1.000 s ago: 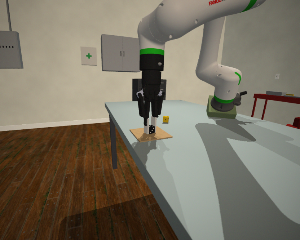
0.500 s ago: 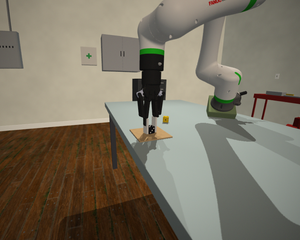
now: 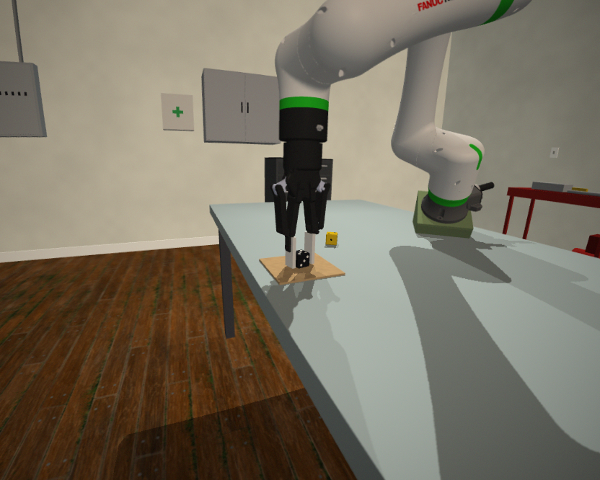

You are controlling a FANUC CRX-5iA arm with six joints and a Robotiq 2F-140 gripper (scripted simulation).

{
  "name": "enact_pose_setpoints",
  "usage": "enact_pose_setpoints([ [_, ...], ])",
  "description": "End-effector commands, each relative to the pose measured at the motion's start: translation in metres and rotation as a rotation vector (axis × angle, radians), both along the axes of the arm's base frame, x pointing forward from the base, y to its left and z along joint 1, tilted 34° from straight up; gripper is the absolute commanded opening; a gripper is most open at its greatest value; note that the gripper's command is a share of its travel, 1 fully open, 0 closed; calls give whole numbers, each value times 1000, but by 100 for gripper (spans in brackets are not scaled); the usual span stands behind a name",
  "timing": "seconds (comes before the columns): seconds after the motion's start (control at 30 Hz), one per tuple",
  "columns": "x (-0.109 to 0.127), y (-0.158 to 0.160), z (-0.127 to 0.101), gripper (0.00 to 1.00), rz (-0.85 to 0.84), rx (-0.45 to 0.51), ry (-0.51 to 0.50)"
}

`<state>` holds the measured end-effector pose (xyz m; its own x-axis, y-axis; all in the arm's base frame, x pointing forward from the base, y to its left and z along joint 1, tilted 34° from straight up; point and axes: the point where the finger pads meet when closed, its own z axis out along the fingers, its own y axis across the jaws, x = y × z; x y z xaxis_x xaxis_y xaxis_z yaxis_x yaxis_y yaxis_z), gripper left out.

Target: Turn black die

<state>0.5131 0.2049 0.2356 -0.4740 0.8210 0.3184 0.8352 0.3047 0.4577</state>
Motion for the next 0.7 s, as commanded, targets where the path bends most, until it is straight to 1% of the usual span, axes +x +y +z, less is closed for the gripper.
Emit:
enact_pose_setpoints([
  [0.0, 0, 0, 0, 35, 0, 0, 0],
  [0.13, -1, -3, 5, 35, 0, 0, 0],
  [0.23, -4, -7, 13, 35, 0, 0, 0],
  [0.37, -9, -17, 29, 35, 0, 0, 0],
  [0.43, -9, -17, 29, 35, 0, 0, 0],
  [0.67, -20, -35, 60, 35, 0, 0, 0],
])
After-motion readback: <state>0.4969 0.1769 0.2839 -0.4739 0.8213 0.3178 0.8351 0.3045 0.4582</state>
